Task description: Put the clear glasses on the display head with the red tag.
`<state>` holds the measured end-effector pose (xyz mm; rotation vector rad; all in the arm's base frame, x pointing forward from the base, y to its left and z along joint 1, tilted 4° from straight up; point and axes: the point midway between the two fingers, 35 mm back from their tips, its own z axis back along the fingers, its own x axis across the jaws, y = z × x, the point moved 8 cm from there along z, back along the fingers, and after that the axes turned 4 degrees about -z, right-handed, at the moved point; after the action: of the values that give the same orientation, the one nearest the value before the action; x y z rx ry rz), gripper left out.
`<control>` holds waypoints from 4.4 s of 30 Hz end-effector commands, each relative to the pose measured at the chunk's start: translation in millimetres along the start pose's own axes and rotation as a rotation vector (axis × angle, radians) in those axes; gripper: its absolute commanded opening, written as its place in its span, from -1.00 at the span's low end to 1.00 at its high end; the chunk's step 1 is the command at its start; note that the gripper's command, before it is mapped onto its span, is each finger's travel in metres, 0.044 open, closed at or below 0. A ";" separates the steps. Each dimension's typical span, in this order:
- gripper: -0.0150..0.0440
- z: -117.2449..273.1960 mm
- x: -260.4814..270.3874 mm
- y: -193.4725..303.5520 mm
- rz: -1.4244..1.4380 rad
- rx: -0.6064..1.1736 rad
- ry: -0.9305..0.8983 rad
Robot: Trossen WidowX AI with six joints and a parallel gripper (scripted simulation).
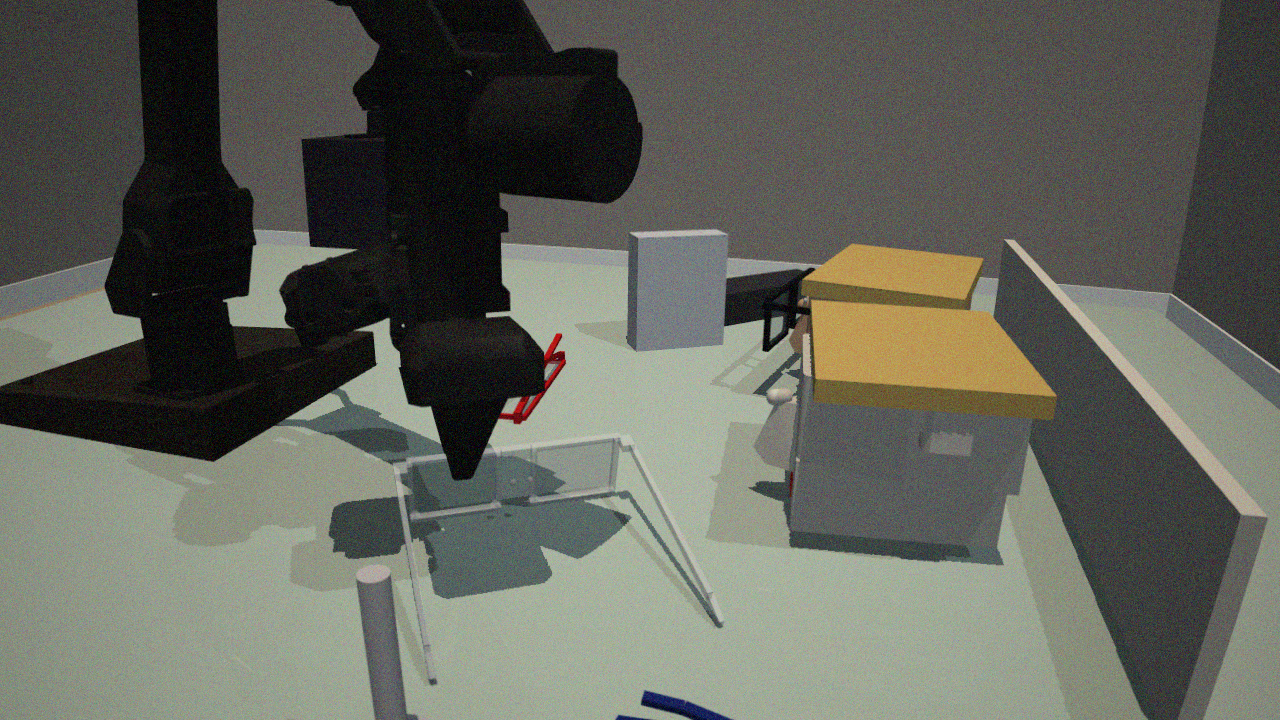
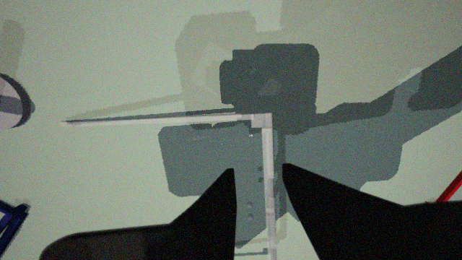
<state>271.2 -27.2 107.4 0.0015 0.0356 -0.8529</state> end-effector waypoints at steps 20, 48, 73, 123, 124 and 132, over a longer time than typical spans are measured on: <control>-0.20 -17.5 -1.4 -1.2 0.001 -0.002 0.002; -0.49 28.8 3.1 2.1 0.001 -0.001 0.004; -0.49 85.8 -21.0 26.0 0.080 -0.036 -0.064; -0.49 121.7 -218.1 74.3 0.508 0.072 -0.526; -0.49 122.5 -222.1 73.6 0.516 0.080 -0.534; -0.49 128.8 -253.2 66.1 0.577 0.151 -0.594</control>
<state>169.9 198.3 239.9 -0.1111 -0.5246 -0.2770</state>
